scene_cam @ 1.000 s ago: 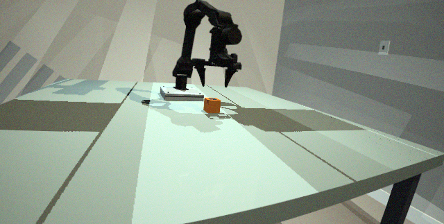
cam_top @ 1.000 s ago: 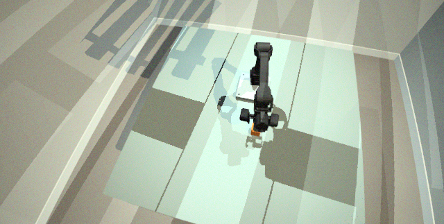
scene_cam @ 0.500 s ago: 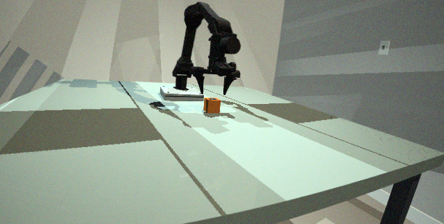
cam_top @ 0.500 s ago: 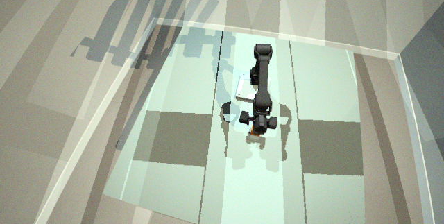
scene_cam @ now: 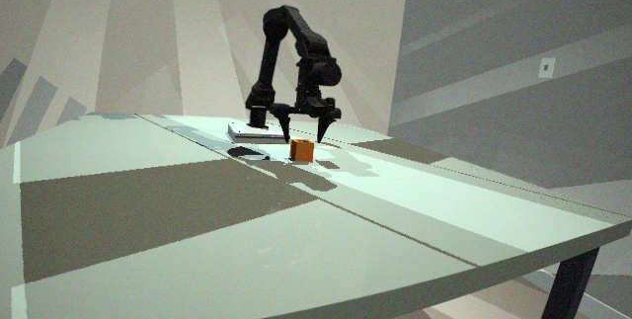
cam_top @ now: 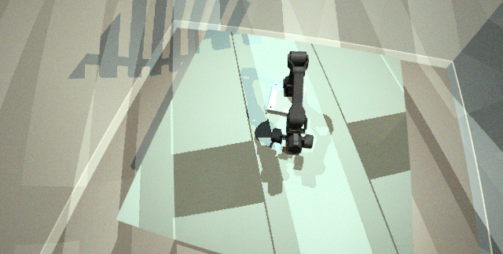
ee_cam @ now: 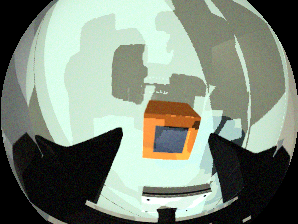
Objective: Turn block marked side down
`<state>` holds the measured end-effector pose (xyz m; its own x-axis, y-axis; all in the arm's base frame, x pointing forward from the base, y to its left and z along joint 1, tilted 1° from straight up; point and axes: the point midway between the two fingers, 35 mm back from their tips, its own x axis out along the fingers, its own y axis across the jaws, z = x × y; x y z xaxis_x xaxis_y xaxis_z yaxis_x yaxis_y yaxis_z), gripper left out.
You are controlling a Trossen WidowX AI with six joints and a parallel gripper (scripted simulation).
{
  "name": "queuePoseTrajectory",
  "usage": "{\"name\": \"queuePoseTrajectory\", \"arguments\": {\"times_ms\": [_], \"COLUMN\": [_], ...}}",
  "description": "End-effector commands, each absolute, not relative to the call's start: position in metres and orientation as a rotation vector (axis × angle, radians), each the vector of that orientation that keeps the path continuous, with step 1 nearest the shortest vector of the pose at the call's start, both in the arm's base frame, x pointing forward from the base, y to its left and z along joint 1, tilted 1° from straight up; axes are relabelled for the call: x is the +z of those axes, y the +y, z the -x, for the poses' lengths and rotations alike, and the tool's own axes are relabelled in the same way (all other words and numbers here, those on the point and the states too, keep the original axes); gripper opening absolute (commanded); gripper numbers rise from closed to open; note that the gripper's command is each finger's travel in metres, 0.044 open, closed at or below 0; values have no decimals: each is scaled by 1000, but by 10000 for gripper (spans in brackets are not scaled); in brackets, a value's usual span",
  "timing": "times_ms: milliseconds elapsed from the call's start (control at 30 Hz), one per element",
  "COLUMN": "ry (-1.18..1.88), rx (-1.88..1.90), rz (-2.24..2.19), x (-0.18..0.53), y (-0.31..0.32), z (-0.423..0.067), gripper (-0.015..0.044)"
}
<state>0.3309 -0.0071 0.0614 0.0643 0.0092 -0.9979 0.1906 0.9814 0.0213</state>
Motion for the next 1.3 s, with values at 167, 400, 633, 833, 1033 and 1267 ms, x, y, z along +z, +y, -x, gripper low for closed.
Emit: {"name": "queuePoseTrajectory", "arguments": {"times_ms": [167,400,633,833,1033,1267], "ry": [1511,1511,1511,1511,1511,1511], "rx": [-144,-144,-144,-144,-144,-144], "rz": [-161,-161,-161,-161,-161,-161], "x": [44,44,44,44,44,66], "y": [-8,-8,-8,-8,-8,-8], "z": [-329,-329,-329,-329,-329,-328], "gripper": [440,282,197,157,117,0]}}
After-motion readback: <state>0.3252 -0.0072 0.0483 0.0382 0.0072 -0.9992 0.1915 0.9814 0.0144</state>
